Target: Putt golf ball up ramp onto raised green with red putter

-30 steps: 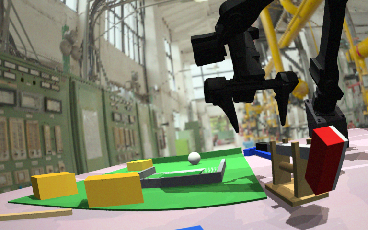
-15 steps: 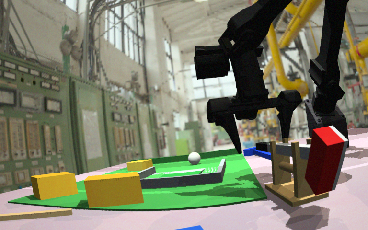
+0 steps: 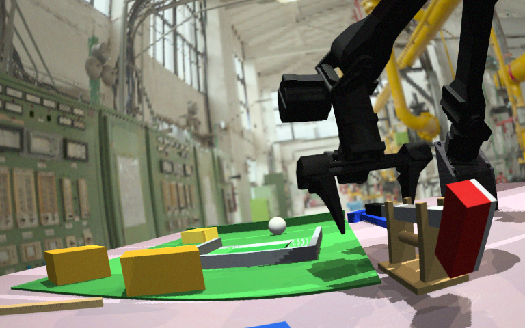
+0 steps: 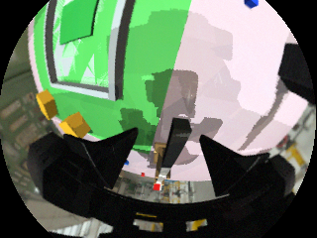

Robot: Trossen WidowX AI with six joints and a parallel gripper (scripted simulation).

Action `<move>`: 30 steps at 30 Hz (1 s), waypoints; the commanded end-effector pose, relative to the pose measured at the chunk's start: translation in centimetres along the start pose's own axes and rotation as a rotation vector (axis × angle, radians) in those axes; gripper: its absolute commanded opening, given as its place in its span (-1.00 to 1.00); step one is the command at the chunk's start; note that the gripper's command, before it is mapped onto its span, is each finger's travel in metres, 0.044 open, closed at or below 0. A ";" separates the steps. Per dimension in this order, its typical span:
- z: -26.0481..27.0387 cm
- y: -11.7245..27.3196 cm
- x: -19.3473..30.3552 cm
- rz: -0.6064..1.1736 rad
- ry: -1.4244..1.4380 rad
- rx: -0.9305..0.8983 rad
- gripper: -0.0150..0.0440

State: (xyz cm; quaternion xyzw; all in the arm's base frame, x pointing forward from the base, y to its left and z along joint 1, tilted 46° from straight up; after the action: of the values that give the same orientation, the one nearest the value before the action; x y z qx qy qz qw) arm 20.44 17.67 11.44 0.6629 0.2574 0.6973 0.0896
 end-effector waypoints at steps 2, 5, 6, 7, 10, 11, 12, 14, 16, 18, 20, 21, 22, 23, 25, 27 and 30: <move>-0.2 -0.8 -0.3 -0.001 -0.008 0.005 1.00; -0.2 -0.9 -0.3 -0.001 -0.008 0.005 1.00; -0.1 -0.6 -0.1 0.003 -0.001 0.002 0.91; -0.1 -0.6 -0.1 0.003 -0.001 0.002 0.82; -0.1 -0.6 -0.1 0.003 -0.001 0.002 0.56; -0.1 -0.6 -0.1 0.003 -0.001 0.002 0.47; -0.1 -0.6 -0.1 0.003 -0.001 0.002 0.38; -0.1 -0.6 -0.1 0.003 -0.001 0.002 0.20; -0.1 -0.6 -0.1 0.003 -0.001 0.002 0.02; -0.1 -0.6 -0.1 0.003 -0.001 0.002 -0.16; -0.1 -0.6 -0.1 0.003 -0.001 0.002 -0.33; -0.1 -0.6 -0.1 0.003 -0.001 0.002 -0.36; -0.1 -0.6 -0.1 0.003 -0.001 0.002 -0.38; -0.1 -0.6 -0.1 0.003 -0.001 0.002 -0.40; -0.1 -0.6 -0.1 0.003 -0.001 0.002 -0.45; 0.0 -0.6 -0.1 0.003 -0.001 0.002 -0.49; 0.1 0.0 -0.1 -0.002 -0.001 0.001 -0.49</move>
State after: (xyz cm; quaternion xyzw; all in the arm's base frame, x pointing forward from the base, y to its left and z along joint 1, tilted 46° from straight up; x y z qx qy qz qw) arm 20.17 17.97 11.03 0.6654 0.2599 0.6943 0.0879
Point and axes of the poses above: the point midway between the two fingers, 35 mm back from their tips, its own y axis back along the fingers, its own z axis across the jaws, x = y × z, the point moved 4 cm from there along y, back along the fingers, and after that the axes turned 5 degrees about -y, right-handed, at the moved point
